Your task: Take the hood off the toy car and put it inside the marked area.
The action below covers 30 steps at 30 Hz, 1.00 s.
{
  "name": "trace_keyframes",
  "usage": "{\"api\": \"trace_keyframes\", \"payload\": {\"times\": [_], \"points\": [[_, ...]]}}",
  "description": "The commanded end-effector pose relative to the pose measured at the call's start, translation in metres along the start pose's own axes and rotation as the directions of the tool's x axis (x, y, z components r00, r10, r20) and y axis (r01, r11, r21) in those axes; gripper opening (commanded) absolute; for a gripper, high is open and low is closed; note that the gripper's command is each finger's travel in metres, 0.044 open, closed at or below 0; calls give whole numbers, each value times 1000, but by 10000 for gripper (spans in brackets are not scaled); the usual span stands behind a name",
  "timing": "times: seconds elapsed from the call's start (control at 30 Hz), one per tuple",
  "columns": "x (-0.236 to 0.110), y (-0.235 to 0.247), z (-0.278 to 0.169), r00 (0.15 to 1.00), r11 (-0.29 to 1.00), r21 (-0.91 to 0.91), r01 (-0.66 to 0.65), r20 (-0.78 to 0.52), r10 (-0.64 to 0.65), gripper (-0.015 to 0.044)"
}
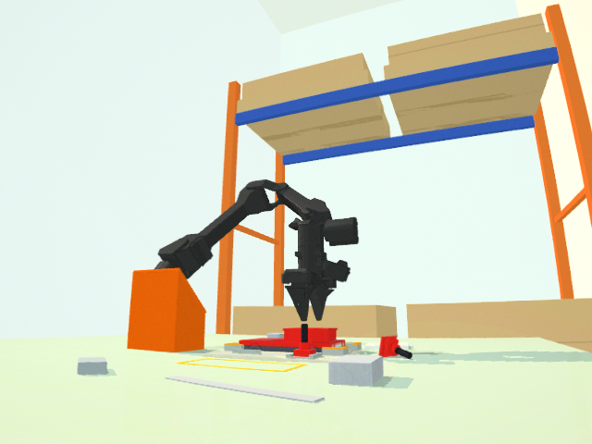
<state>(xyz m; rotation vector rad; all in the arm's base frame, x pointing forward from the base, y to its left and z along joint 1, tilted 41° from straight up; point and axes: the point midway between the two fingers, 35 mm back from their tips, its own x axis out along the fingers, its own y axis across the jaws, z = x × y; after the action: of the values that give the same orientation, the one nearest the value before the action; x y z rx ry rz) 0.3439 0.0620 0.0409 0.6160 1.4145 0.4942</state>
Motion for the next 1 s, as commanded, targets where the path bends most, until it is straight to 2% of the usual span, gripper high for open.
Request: {"api": "trace_keyframes", "payload": {"times": [0.0, 0.97], "points": [[4, 0, -2, 1000, 1000, 5, 0, -6, 0, 440], [18, 0, -3, 1000, 1000, 5, -1, -6, 1, 440]]}}
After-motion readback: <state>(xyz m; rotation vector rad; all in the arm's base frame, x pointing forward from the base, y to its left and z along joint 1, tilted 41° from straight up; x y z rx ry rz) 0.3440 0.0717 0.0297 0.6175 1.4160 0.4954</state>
